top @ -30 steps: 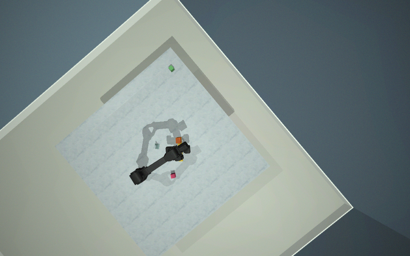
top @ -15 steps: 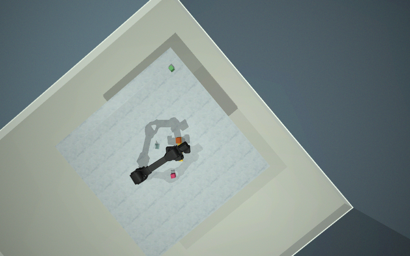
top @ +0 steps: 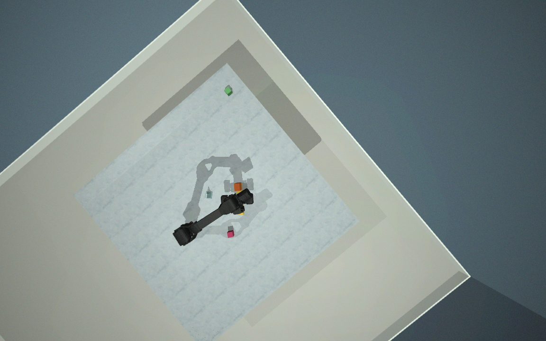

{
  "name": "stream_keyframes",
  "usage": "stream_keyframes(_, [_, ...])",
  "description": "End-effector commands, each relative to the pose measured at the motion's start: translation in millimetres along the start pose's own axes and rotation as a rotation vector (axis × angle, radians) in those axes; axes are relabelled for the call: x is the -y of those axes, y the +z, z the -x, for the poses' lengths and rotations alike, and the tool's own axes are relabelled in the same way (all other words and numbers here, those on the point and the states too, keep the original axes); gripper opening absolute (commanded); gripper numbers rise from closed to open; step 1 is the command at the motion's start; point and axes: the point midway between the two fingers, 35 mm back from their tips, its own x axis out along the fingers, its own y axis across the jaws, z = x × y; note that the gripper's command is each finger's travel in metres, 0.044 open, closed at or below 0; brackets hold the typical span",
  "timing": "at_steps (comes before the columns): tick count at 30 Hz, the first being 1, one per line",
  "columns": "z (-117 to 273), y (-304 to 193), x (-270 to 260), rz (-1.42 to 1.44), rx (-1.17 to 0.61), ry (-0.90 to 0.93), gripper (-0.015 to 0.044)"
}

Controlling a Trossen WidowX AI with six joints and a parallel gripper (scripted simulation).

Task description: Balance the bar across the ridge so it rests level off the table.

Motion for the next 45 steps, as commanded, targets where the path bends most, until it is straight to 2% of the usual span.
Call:
stream_keyframes(1, [0.0, -0.1, 0.0, 0.0, -0.001, 0.0, 0.0091])
stream_keyframes(2, [0.0, -0.1, 0.0, 0.0, -0.001, 0.0, 0.0085])
stream_keyframes(5, [3.8, -0.4, -0.5, 0.0, -0.001, 0.0, 0.0006])
stream_keyframes(6, [6.4, -0.6, -0.8, 0.0, -0.001, 0.0, 0.0])
stream_keyframes(38, [89.6, -0.5, -0.2, -0.004, -0.004, -0.003, 0.0])
stream_keyframes(45, [95.4, -3.4, 9.4, 0.056, -0.004, -0.004, 0.0])
